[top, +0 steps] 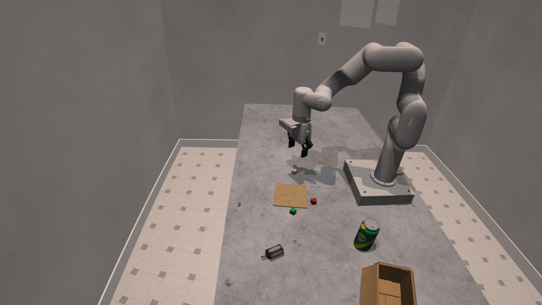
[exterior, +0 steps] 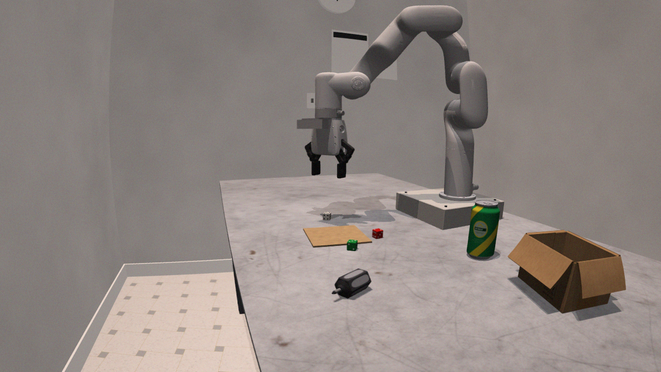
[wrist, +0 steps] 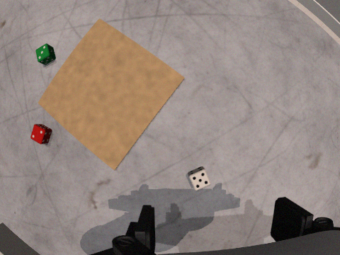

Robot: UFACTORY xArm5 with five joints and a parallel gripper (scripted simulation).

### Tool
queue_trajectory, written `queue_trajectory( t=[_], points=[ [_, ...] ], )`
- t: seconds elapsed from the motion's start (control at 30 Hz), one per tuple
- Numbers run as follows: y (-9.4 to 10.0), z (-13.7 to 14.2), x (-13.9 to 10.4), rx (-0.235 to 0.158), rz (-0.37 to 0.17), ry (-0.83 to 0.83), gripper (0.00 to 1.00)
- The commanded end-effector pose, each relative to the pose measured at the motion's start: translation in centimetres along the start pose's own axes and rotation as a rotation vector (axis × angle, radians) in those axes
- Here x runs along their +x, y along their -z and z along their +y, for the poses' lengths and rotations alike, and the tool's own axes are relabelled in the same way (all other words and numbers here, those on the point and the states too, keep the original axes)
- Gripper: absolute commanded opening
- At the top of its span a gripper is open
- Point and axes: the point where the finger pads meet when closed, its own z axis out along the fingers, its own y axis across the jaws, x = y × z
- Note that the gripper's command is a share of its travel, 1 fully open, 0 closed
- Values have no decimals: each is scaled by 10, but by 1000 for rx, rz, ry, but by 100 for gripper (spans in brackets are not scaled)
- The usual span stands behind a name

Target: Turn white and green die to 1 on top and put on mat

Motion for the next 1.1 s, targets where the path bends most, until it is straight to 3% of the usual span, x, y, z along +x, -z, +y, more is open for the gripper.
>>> queue_trajectory(
  t=[0.0,1.07],
  points=[
    [-4,1,1,-3,4,-170,100],
    [-33,0,1,-1,5,-1034,100]
  ],
)
